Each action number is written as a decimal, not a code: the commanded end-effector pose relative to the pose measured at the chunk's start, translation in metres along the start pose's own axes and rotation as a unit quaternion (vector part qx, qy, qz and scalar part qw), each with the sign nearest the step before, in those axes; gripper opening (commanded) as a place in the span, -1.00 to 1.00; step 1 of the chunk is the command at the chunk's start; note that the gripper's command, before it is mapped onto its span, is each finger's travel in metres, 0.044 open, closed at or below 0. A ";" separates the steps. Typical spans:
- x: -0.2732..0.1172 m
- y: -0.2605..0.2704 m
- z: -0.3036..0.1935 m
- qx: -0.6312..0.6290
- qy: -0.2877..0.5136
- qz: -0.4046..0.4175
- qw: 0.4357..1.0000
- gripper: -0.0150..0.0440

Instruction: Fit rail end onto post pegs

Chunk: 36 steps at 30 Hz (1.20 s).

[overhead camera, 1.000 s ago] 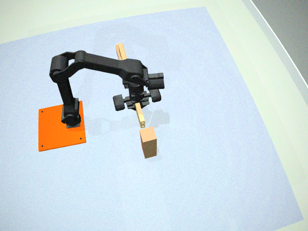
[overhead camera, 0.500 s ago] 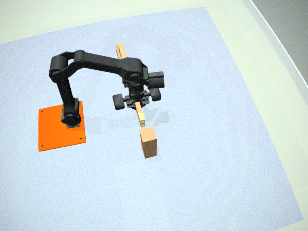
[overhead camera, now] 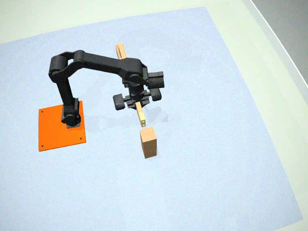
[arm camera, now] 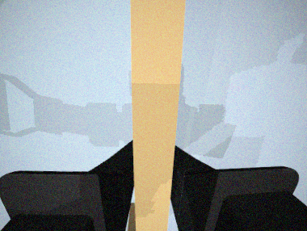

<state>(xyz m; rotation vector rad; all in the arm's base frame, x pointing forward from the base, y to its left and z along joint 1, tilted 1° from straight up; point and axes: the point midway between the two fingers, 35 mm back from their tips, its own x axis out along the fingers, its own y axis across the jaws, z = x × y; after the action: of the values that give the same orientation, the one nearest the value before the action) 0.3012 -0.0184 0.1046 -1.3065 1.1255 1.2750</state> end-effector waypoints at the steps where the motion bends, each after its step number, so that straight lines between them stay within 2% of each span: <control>1: 0.001 0.000 0.001 0.001 -0.002 -0.003 1.000 -0.49; 36: 0.000 0.002 0.001 0.001 -0.002 -0.002 1.000 -0.49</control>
<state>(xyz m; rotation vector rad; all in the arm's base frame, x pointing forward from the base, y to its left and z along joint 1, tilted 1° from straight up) 0.2987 -0.0185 0.1041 -1.3049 1.1229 1.2724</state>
